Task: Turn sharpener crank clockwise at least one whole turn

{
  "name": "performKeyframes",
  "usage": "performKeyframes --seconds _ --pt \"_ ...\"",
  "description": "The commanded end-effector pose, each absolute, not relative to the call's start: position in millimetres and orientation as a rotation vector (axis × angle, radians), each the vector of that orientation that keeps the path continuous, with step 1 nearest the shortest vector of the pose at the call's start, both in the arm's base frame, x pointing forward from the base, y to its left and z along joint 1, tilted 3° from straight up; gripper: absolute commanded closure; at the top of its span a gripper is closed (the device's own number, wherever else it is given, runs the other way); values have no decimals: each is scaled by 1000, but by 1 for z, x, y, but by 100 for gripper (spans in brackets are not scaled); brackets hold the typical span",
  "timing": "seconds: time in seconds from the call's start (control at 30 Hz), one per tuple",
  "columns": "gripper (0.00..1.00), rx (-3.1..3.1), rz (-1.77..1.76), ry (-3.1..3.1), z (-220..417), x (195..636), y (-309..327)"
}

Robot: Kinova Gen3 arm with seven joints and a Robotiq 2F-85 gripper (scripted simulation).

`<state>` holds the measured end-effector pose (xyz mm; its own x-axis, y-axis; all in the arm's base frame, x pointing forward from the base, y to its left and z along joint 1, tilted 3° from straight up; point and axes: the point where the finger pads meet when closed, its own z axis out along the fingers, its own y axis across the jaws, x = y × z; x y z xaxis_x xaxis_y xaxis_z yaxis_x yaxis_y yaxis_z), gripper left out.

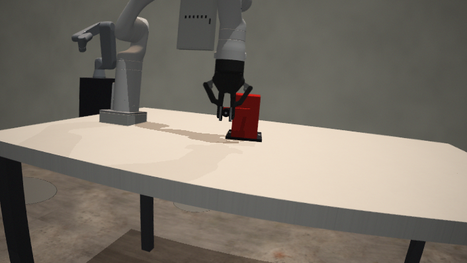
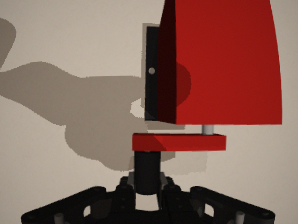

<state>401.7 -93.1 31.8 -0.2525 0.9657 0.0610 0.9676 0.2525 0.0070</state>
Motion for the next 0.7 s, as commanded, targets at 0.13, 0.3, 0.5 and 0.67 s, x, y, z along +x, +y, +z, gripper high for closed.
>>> performKeyframes --seconds 0.13,0.3,0.5,0.67 --pt "100 -1894 -68 -2452 33 402 -93" --pt "100 -1894 -68 -2452 33 402 -93" --pt "100 -1894 -68 -2452 33 402 -93" --pt "100 -1894 -68 -2452 36 402 -93"
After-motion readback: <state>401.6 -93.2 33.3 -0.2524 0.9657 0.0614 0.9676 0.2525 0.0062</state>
